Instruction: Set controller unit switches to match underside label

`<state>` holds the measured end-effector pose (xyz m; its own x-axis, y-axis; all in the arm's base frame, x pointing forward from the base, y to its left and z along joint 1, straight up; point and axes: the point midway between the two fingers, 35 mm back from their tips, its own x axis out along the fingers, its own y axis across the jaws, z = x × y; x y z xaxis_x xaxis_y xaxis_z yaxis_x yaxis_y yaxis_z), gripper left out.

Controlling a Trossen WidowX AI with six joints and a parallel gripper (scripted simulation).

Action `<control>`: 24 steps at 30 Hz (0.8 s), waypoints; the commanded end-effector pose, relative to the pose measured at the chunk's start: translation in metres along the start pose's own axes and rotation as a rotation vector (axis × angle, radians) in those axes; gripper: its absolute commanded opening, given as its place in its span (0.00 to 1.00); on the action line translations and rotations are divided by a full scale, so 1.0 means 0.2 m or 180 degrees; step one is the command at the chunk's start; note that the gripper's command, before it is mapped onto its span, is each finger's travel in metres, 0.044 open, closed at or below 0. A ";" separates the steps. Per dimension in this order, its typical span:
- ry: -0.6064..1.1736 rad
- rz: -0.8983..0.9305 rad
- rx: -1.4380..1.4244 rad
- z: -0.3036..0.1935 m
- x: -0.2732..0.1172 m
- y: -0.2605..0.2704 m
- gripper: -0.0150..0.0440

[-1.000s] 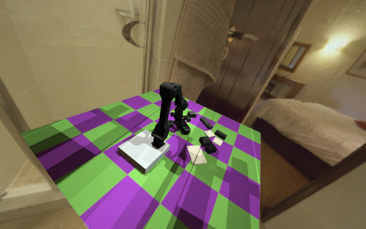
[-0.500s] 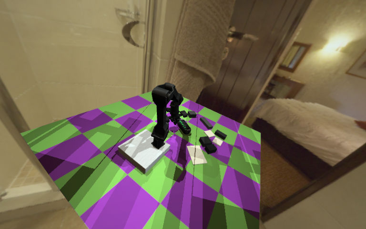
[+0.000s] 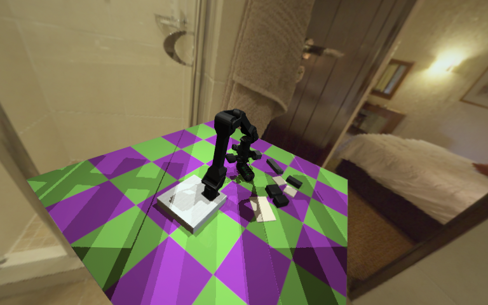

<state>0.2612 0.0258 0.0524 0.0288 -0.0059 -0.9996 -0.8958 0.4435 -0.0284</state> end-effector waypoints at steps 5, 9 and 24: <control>-0.0019 0.0025 -0.0021 0.01 -0.01 -0.01 0.25; -0.0008 0.0021 -0.0014 0.01 -0.16 -0.01 0.43; -0.0001 0.0019 -0.0011 0.00 -0.25 -0.01 0.39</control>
<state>0.2608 0.0258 0.1014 0.0207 -0.0024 -0.9998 -0.8976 0.4403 -0.0196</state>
